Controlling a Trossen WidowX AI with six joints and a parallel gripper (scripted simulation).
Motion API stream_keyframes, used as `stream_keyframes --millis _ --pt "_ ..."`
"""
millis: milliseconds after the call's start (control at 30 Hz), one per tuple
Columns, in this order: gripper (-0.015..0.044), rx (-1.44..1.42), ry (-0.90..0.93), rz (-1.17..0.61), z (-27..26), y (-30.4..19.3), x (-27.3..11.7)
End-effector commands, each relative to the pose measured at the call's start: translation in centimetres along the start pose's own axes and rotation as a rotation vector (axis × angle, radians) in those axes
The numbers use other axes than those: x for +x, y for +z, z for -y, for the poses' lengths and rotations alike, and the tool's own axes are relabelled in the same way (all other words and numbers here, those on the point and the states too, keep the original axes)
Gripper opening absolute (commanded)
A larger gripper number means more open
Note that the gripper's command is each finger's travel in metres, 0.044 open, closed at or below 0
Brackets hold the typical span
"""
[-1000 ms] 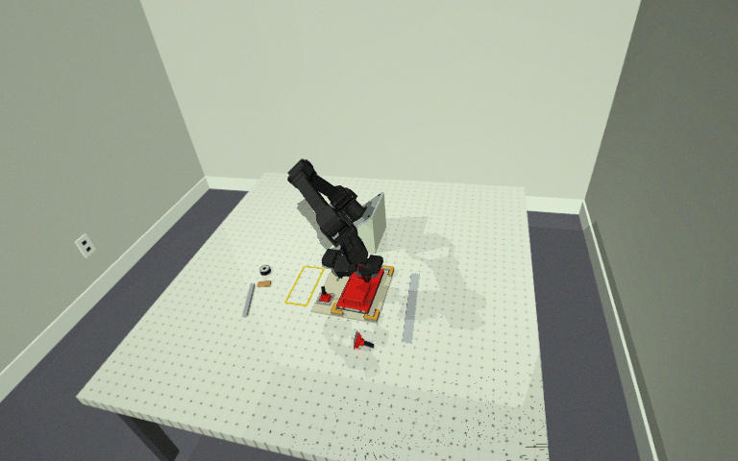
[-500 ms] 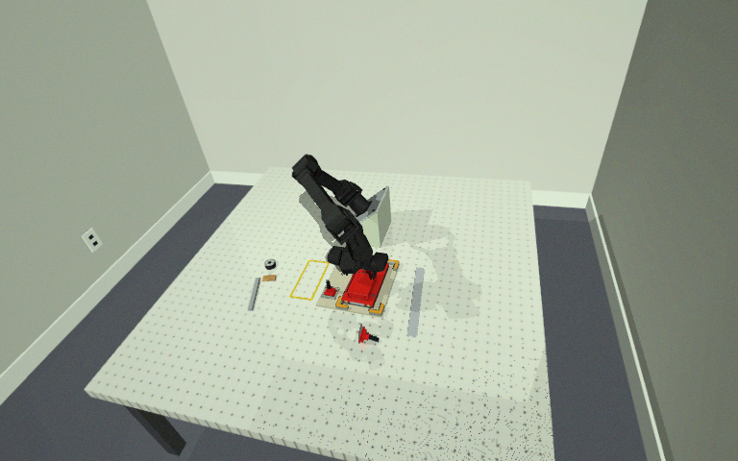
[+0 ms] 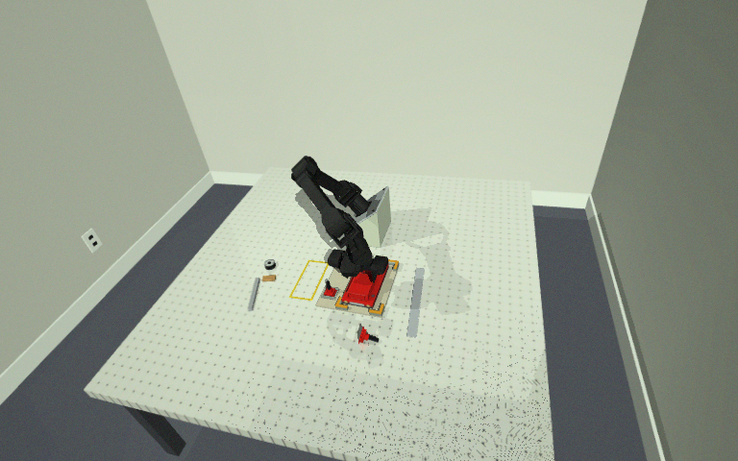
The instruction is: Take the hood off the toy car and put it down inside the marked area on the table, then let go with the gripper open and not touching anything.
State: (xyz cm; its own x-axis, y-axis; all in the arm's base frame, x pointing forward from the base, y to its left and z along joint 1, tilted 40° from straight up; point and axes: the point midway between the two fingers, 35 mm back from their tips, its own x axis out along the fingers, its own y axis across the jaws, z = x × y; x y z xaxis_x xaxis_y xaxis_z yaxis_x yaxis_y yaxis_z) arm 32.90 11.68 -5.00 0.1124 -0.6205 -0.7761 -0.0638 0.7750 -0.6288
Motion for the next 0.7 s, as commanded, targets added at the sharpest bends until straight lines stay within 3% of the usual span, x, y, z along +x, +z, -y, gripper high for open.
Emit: stream_keyframes --millis 0,667 --pt "0.0440 -0.012 -0.009 -0.008 0.0 -0.3 0.7" --pt "0.0440 -0.012 -0.010 -0.008 0.1 -0.5 2.1"
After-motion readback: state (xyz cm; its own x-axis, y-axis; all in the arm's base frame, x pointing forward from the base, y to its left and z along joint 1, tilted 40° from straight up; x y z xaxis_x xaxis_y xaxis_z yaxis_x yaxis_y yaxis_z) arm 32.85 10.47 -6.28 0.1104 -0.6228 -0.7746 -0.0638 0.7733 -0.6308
